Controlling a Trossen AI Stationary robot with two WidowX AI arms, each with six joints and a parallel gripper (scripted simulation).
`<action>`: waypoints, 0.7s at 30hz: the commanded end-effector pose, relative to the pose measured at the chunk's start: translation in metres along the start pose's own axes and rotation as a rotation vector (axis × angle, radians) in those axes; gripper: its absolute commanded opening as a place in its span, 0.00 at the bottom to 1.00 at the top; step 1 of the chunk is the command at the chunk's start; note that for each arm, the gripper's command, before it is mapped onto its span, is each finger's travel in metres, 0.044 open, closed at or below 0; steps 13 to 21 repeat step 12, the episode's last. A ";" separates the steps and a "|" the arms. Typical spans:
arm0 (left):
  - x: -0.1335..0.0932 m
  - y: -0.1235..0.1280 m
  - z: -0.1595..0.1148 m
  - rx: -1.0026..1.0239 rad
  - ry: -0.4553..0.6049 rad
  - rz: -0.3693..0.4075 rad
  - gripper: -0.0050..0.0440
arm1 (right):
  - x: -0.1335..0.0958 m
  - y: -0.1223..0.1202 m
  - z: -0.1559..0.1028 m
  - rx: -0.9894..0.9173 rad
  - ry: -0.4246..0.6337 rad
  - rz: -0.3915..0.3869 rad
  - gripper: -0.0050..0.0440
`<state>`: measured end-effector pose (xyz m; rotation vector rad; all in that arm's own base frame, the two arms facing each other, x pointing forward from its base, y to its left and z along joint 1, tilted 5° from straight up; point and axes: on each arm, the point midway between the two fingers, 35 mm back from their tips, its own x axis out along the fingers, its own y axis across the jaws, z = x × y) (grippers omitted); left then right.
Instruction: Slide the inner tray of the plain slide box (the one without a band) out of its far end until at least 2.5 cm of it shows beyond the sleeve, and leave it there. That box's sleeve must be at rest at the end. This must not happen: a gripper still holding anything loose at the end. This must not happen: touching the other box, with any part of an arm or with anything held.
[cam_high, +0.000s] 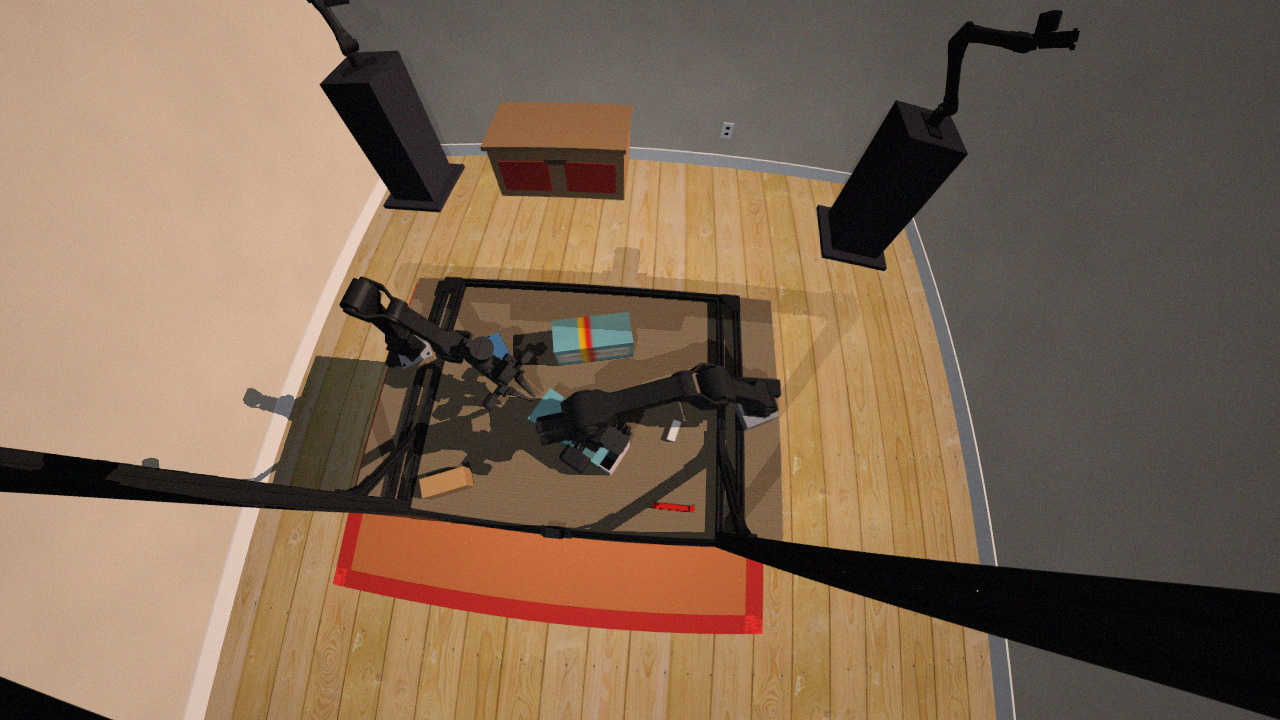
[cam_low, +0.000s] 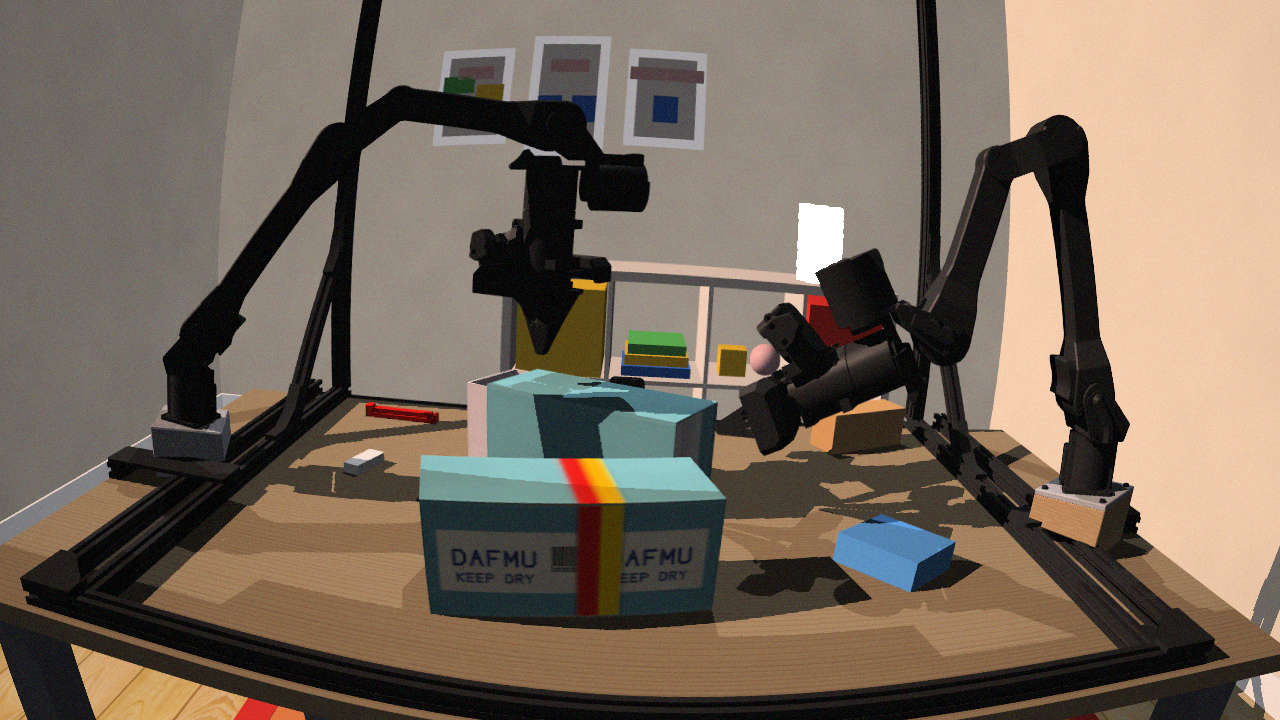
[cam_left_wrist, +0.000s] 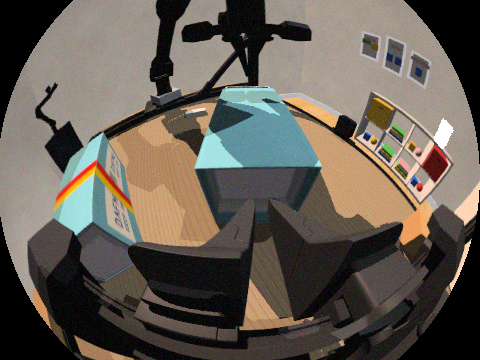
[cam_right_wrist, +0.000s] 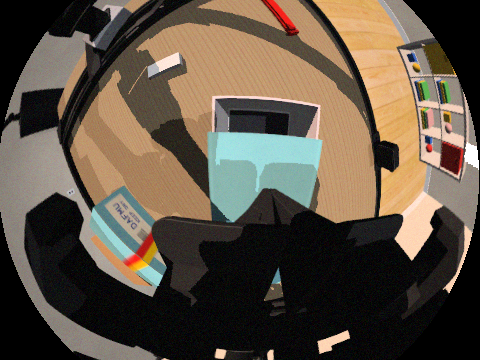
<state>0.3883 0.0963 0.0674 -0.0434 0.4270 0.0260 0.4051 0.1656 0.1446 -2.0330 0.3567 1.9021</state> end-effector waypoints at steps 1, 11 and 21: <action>0.001 0.000 -0.003 -0.003 0.006 -0.001 0.35 | 0.000 0.000 0.000 0.000 0.000 0.000 0.10; 0.001 0.000 -0.003 -0.003 0.006 -0.001 0.84 | 0.000 0.000 0.000 0.000 0.000 0.000 0.10; 0.001 0.000 -0.003 -0.003 0.006 -0.001 0.84 | 0.000 0.000 0.000 0.000 0.000 0.000 0.10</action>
